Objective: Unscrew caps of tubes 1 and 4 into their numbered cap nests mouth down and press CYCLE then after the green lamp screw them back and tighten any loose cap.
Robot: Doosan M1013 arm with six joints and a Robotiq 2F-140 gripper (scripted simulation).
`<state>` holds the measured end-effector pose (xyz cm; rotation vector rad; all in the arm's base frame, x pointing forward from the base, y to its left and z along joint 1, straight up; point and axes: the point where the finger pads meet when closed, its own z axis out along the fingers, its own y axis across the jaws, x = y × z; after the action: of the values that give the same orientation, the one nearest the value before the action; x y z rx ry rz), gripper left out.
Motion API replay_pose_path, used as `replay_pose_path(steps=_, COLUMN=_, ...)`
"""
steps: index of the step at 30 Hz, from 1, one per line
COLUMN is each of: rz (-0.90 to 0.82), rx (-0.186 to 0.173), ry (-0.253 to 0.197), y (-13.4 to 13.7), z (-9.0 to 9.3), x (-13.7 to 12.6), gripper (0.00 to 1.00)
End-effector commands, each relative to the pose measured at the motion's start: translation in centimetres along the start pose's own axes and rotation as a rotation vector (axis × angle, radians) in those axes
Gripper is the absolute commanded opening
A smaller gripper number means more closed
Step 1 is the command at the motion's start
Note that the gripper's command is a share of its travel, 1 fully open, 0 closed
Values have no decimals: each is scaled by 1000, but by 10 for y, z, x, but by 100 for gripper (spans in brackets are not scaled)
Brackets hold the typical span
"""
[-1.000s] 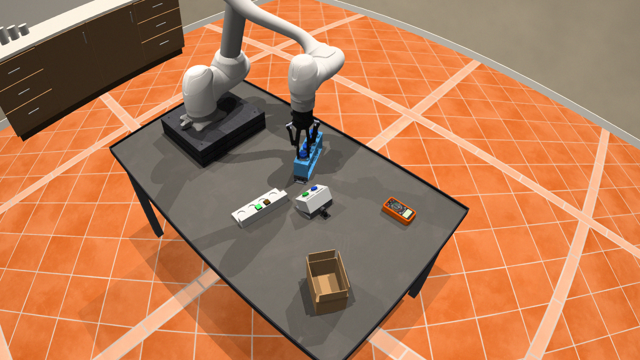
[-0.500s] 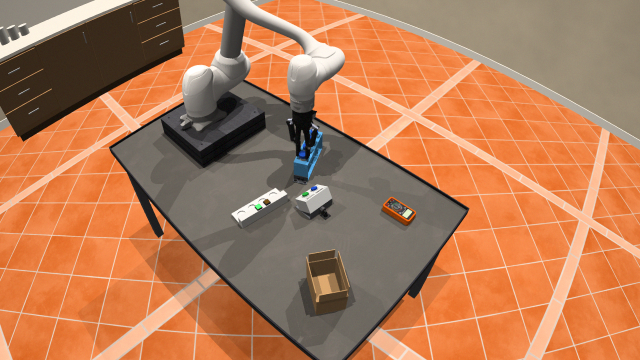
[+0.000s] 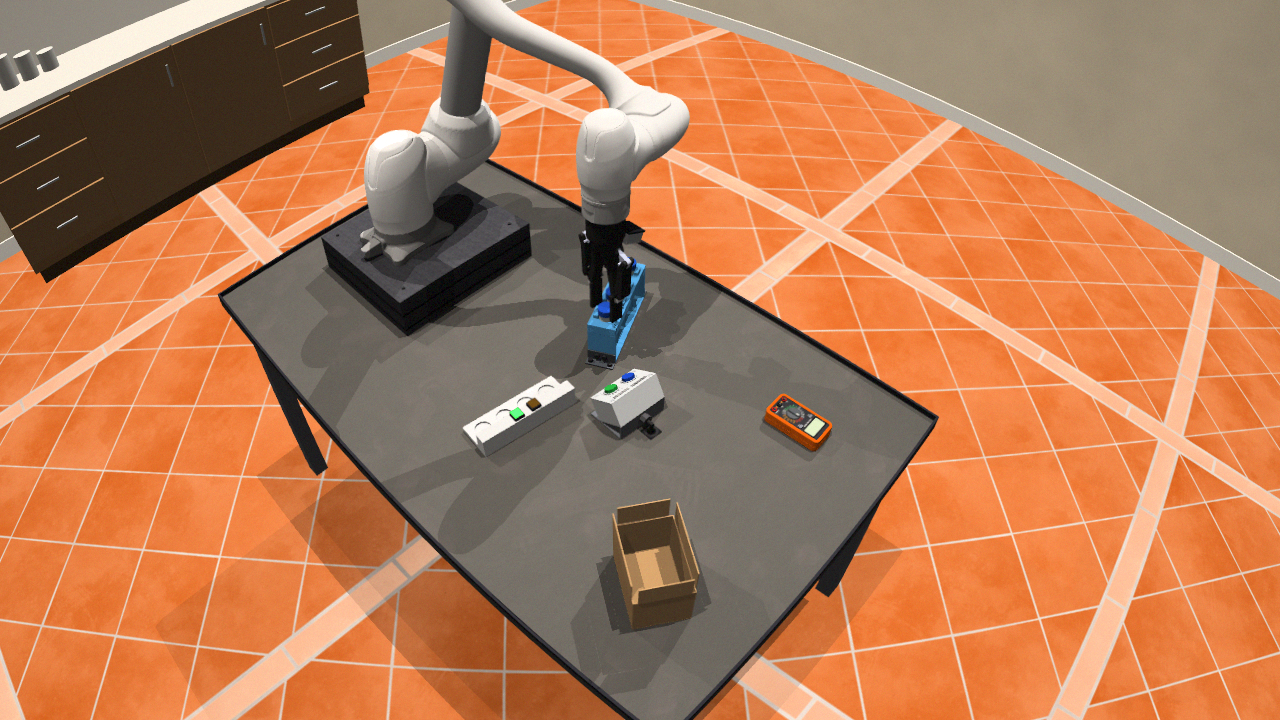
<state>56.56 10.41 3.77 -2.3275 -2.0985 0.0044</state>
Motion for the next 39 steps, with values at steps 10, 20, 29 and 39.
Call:
replay_pose_path(steps=10, rz=-83, rx=-1, ry=1, y=0, z=-1, x=0, gripper=41)
replay_pose_path(steps=20, rz=-741, rx=-2, ry=-2, y=0, z=-1, x=0, gripper=41)
replay_pose_path(steps=29, rz=-1047, rx=-2, ry=0, y=0, z=-1, x=0, gripper=41)
replay_pose_path(steps=39, rz=-1047, rx=-2, ry=-1, y=0, z=-1, x=0, gripper=30)
